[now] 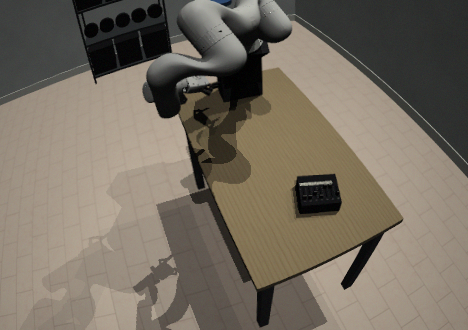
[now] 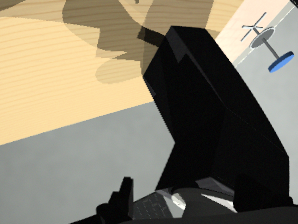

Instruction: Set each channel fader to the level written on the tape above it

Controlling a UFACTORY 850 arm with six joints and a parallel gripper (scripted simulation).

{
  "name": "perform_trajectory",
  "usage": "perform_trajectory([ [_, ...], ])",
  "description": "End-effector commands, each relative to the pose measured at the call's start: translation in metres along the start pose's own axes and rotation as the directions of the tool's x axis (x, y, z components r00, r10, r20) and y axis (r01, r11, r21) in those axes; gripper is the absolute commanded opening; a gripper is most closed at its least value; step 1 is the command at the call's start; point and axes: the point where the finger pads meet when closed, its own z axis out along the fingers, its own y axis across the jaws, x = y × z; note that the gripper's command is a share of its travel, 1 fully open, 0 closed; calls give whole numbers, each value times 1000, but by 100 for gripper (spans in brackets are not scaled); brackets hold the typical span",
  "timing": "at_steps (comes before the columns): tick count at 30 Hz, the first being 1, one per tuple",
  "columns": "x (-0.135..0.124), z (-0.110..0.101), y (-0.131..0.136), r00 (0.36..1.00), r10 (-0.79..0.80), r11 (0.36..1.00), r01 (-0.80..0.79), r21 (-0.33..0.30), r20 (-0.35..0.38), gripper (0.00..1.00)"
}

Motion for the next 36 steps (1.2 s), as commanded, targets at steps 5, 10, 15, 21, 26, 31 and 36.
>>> perform_trajectory([
  [5,0,0,0,1000,0,1000,0,0,0,100],
  [10,0,0,0,1000,0,1000,0,0,0,100],
  [15,0,0,0,1000,0,1000,0,0,0,100],
  [21,6,-2,-7,999,-20,999,19,-26,-26,100],
  [26,34,-10,-48,977,-147,978,121,-168,-154,100],
  [31,62,-20,-118,890,-353,904,245,-350,-288,100],
  [36,69,-22,-151,837,-438,862,287,-417,-328,100],
])
